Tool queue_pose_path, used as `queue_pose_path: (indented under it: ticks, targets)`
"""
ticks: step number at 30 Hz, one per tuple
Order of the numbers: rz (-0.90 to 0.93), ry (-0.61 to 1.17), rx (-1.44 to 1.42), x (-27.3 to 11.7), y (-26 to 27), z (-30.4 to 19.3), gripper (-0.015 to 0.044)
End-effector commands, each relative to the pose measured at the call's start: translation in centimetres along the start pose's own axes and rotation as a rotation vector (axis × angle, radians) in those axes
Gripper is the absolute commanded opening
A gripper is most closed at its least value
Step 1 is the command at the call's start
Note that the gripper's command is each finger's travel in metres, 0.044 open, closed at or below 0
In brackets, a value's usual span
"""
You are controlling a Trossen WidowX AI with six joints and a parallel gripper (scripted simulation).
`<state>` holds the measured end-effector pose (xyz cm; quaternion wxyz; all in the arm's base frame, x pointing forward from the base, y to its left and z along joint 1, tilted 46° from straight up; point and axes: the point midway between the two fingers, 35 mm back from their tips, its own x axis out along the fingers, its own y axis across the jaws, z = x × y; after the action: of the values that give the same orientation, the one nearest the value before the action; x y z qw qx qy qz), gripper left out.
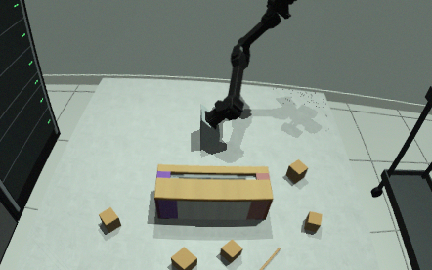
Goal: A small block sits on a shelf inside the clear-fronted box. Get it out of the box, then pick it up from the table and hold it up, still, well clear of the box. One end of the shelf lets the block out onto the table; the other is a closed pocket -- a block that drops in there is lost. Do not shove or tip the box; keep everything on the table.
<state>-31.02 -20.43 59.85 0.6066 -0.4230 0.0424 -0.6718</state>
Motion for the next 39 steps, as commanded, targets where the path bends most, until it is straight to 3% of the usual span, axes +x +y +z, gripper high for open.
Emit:
queue_pose_path:
  ticks: [1, 4, 8, 13, 23, 32, 39]
  targets:
    - [-0.001, -0.001, 0.004, 0.0, 0.0, 0.1, 0.0400]
    - [-0.019, -0.023, 0.058, 0.1, 0.1, 1.6, 0.0400]
    - [-0.039, -0.119, -0.093, 0.1, 1.2, 8.5, 0.0400]
    - [-0.042, -0.200, -0.156, -0.3, 2.9, 13.1, 0.0400]
    - [-0.006, -0.435, -0.560, -1.4, 11.6, 27.1, 0.0400]
    - [0.059, -0.527, -0.754, -1.9, 18.4, 32.2, 0.0400]
    - [0.181, -0.655, -0.947, -2.4, 28.2, 36.5, 0.0400]
